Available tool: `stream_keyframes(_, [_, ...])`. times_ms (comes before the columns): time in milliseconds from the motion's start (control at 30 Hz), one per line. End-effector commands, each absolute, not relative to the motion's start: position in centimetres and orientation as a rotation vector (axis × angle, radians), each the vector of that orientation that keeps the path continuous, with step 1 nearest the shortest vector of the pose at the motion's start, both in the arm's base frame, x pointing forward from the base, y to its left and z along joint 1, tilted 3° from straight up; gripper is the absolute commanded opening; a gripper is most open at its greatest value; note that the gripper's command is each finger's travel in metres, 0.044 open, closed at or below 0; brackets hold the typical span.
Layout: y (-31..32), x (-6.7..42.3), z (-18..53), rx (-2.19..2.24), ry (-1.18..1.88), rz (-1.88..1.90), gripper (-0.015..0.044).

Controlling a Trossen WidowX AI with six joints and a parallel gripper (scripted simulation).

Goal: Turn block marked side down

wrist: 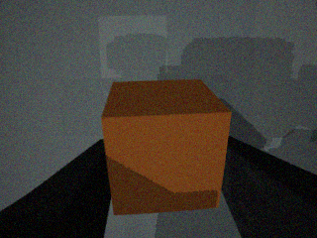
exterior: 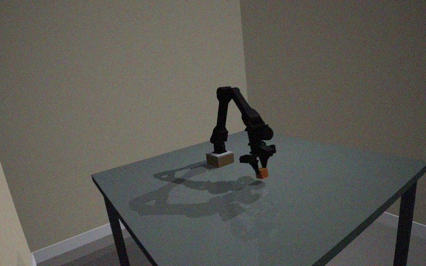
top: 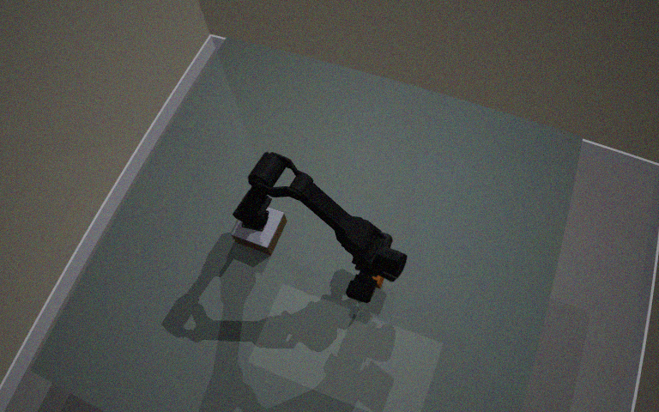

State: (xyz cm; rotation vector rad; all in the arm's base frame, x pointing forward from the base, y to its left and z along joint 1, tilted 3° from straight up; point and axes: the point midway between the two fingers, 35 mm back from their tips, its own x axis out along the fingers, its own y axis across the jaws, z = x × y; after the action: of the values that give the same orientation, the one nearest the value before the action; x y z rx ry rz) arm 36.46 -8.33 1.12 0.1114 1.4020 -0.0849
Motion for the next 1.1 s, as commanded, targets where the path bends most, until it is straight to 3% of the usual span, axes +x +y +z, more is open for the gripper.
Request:
stream_keyframes(0, [-8.3,36.4,0.9,0.115,1.330,-0.086,0.0000])
stream_keyframes(1067, [-8.3,36.5,-0.9,0.091,0.938,-0.104,0.0000])
